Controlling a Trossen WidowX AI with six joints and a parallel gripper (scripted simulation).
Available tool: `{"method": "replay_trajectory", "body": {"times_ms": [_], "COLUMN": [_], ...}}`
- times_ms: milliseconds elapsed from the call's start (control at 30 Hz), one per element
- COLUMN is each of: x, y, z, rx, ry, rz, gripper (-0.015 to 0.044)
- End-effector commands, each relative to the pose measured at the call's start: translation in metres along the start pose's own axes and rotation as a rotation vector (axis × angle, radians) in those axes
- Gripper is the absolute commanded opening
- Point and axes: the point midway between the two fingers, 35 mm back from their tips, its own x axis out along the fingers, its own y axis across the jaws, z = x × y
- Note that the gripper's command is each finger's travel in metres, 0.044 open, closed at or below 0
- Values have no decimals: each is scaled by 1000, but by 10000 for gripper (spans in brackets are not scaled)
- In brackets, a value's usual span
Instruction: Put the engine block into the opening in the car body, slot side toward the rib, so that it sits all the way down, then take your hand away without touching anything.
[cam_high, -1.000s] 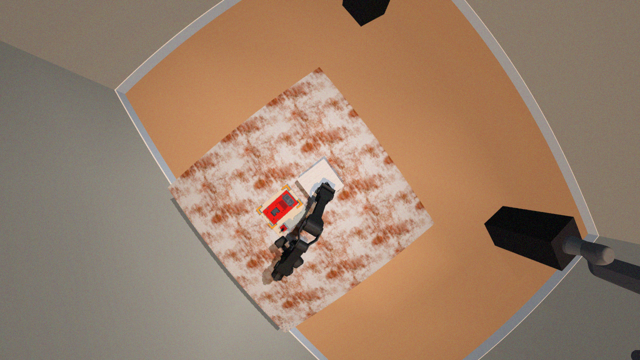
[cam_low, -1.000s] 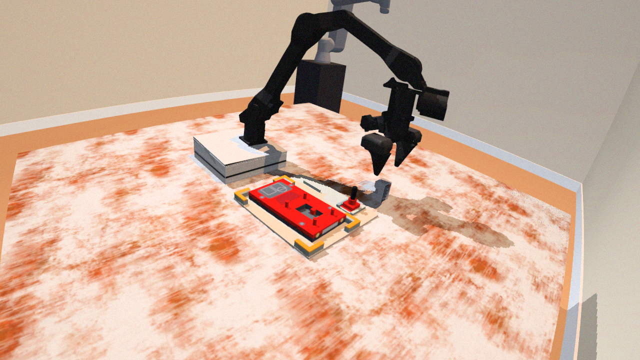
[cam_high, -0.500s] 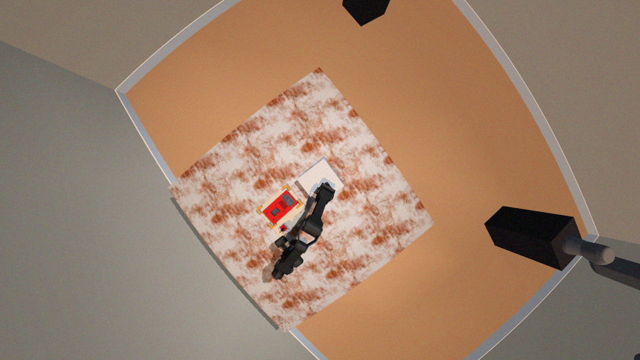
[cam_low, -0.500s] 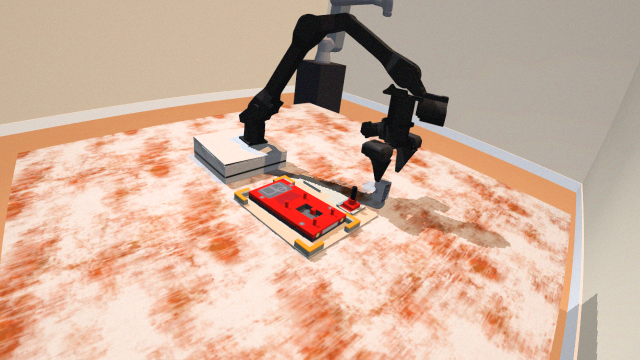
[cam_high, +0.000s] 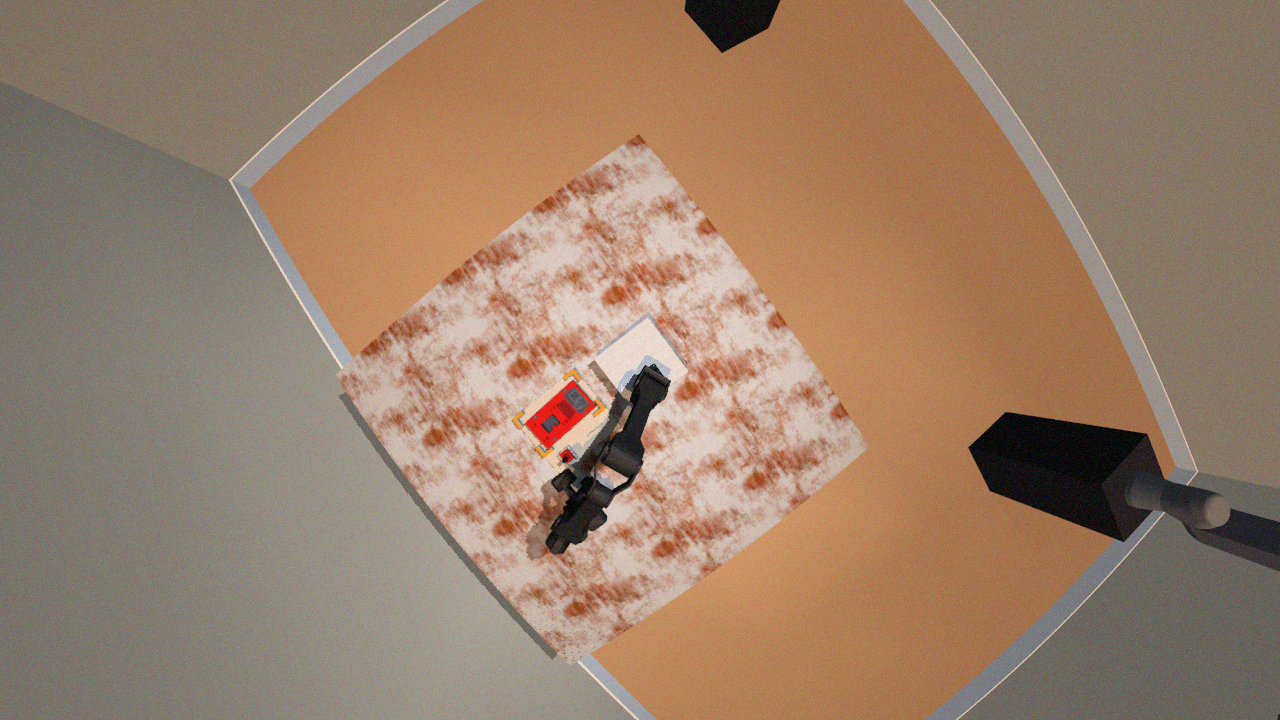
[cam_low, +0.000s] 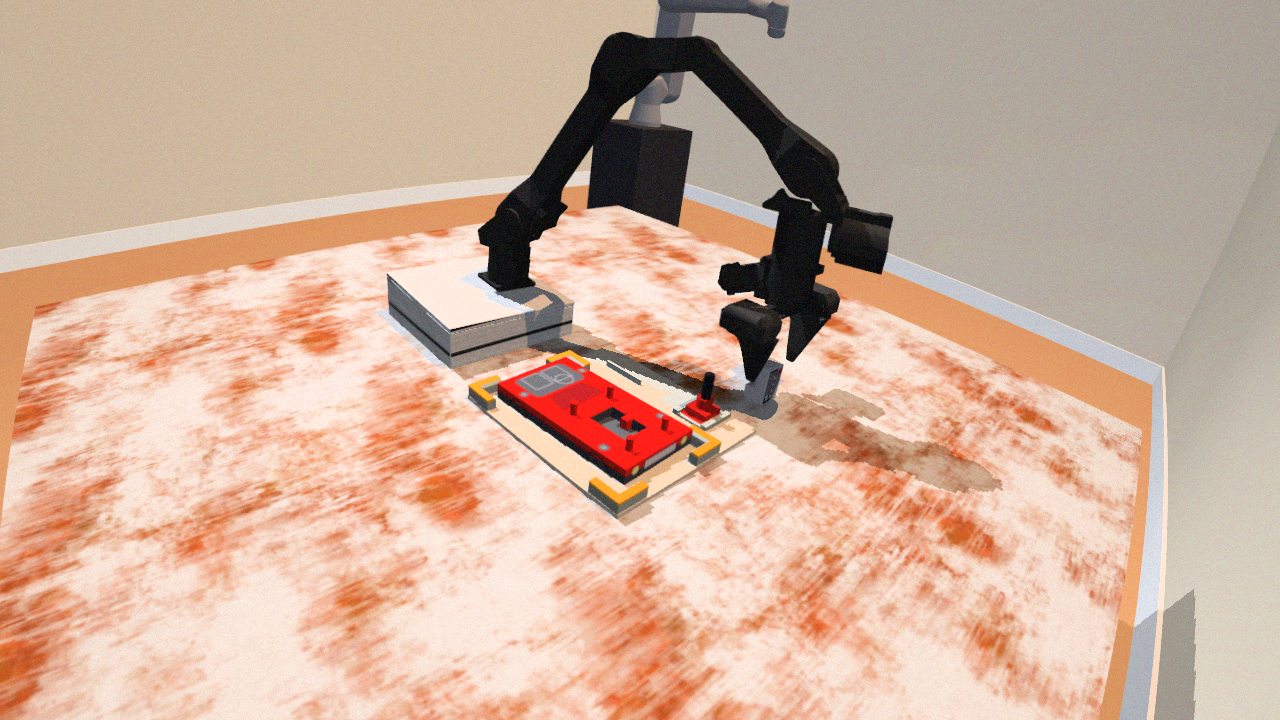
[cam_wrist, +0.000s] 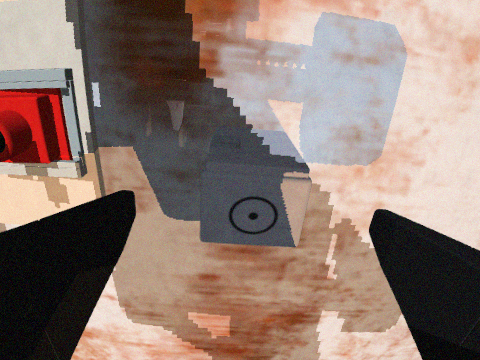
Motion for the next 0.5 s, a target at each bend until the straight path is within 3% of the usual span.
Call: {"method": "replay_trajectory", "body": {"times_ms": [0, 467], "x": [13, 30], "y": [2, 2], "z": [5, 6], "rx": [-3, -4], "ry": [-21, -21], "rz": [8, 8], "gripper": [440, 440]}}
